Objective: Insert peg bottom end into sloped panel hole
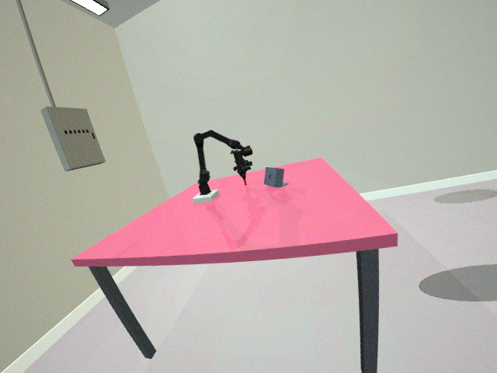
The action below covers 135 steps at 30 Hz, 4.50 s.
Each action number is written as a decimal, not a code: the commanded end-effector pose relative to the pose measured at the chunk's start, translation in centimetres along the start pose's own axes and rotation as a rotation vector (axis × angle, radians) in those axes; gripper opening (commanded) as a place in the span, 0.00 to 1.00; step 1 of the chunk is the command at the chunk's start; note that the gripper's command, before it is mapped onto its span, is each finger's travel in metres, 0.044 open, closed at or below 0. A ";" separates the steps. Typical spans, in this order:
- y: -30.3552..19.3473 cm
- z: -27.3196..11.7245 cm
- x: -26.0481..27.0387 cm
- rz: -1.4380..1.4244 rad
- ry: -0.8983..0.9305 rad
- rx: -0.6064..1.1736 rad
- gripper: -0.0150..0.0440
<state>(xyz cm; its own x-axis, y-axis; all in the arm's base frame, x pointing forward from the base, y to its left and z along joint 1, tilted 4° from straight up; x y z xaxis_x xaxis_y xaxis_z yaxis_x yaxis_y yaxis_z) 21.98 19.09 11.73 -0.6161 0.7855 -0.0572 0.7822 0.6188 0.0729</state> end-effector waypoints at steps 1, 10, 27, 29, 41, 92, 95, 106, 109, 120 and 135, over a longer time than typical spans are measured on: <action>0.0 0.0 0.0 0.000 0.000 -0.001 0.25; 0.3 -2.1 0.0 -0.001 0.001 0.002 0.25; 0.5 -8.0 -0.1 -0.005 0.004 0.010 0.25; 0.5 -8.0 -0.1 -0.005 0.005 0.009 0.25; 0.9 -7.4 -1.2 0.010 0.048 -0.009 0.25; 1.7 -5.0 -6.8 0.069 0.234 -0.153 0.25; 1.7 -4.9 -7.1 0.072 0.243 -0.164 0.25; 1.7 -4.4 -8.4 0.081 0.273 -0.207 0.25; 1.7 -4.3 -8.7 0.083 0.281 -0.220 0.25; 1.6 -3.9 -10.1 0.090 0.306 -0.267 0.25; 1.3 -3.5 -11.9 0.097 0.334 -0.335 0.25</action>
<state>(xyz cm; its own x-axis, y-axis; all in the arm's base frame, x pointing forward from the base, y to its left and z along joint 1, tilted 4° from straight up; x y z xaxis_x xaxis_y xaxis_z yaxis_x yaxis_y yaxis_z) 29.94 10.90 16.19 -0.5771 0.7685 0.2764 0.8016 0.4682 0.3719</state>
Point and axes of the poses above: the point midway between the two fingers, 35 mm back from their tips, its own z axis out along the fingers, its own x axis across the jaws, y = z × x, the point moved 6 cm from there along -z, back along the fingers, and after that the axes turned 7 degrees about z, right-handed, at the moved point
